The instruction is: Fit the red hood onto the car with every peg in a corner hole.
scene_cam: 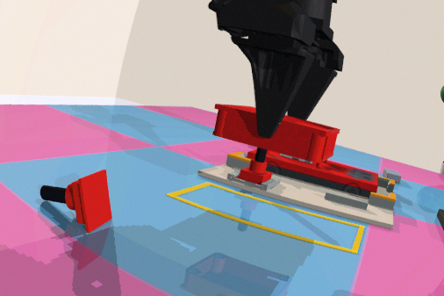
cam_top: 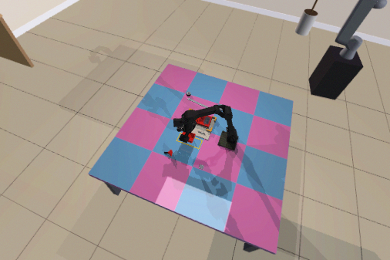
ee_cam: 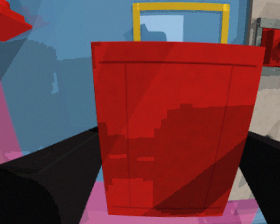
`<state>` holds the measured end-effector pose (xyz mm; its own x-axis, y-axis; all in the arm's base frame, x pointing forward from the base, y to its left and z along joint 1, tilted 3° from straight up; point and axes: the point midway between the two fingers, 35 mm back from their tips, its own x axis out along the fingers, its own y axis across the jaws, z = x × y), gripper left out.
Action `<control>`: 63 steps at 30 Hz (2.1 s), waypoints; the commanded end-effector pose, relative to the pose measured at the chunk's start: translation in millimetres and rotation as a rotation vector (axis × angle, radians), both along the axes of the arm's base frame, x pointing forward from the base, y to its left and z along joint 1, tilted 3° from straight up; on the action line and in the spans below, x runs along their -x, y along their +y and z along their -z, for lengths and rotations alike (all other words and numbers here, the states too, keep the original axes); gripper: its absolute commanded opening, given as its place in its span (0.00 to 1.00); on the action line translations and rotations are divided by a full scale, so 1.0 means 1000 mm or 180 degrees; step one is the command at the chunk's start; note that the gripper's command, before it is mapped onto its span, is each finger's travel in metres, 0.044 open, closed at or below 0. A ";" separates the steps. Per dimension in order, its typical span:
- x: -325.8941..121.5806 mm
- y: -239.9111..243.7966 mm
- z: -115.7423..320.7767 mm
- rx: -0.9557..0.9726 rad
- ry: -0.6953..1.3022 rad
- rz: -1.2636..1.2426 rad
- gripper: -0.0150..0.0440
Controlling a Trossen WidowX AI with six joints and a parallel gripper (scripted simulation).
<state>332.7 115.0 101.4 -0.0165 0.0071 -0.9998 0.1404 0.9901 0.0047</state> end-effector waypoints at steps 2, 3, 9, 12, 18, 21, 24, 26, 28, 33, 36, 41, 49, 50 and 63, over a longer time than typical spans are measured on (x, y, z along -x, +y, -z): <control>-0.001 0.000 -0.020 -0.0006 -0.0018 -0.0010 0.25; -0.001 0.000 -0.023 -0.0006 -0.0018 -0.0010 0.25; -0.001 0.000 -0.029 -0.0006 -0.0018 -0.0010 0.25; -0.004 -0.009 -0.025 -0.0003 -0.0018 -0.0006 0.25; -0.015 -0.043 -0.025 0.0009 -0.0027 -0.0031 0.25; -0.018 -0.061 -0.026 0.0016 -0.0029 -0.0041 0.25; -0.021 -0.079 -0.026 0.0023 -0.0029 -0.0051 0.25; -0.023 -0.091 -0.026 0.0028 -0.0028 -0.0057 0.25; -0.023 -0.102 -0.026 0.0033 -0.0027 -0.0063 0.25; -0.025 -0.132 -0.026 0.0044 -0.0029 -0.0085 0.25; -0.024 -0.150 -0.027 0.0051 -0.0030 -0.0098 0.25; -0.022 -0.179 -0.027 0.0062 -0.0029 -0.0121 0.25; -0.012 -0.226 -0.028 0.0079 -0.0024 -0.0158 0.25; -0.011 -0.232 -0.028 0.0081 -0.0023 -0.0162 0.25; -0.009 -0.238 -0.008 0.0084 -0.0022 -0.0169 0.25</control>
<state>342.8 -122.0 119.9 -0.0046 -0.0193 -0.9998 0.0911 0.9956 -0.0196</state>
